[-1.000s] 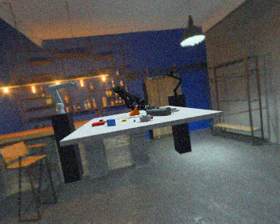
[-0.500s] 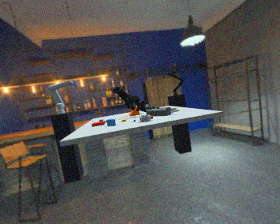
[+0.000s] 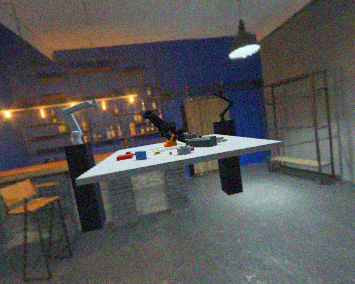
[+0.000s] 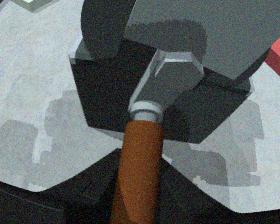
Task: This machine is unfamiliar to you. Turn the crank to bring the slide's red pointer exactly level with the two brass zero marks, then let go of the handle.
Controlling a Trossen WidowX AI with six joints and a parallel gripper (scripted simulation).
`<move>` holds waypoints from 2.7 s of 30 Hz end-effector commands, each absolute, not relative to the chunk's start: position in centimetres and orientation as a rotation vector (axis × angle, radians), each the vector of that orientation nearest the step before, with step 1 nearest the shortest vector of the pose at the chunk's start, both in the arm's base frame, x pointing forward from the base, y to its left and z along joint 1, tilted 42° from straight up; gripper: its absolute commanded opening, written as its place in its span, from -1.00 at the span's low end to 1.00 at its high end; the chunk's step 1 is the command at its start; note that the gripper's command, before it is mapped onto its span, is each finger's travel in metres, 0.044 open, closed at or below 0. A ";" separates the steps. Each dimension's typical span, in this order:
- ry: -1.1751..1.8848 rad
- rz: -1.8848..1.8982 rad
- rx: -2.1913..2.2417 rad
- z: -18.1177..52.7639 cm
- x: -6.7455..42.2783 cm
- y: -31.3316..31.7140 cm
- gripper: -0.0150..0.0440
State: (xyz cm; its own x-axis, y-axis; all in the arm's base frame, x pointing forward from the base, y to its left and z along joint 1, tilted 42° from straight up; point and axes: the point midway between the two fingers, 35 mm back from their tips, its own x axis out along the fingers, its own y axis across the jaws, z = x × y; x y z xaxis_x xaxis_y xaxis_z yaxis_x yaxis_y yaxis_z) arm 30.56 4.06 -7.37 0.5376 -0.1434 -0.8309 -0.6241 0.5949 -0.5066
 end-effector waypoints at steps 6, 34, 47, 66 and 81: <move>0.986 0.314 -0.917 -6.9 31.2 3.3 -0.49; 0.986 0.313 -0.917 -6.4 31.6 3.1 -0.49; 0.986 0.313 -0.917 -6.2 31.8 3.0 -0.49; 0.986 0.313 -0.917 -5.7 32.1 2.9 -0.49; 0.986 0.313 -0.917 -5.2 32.3 2.8 -0.49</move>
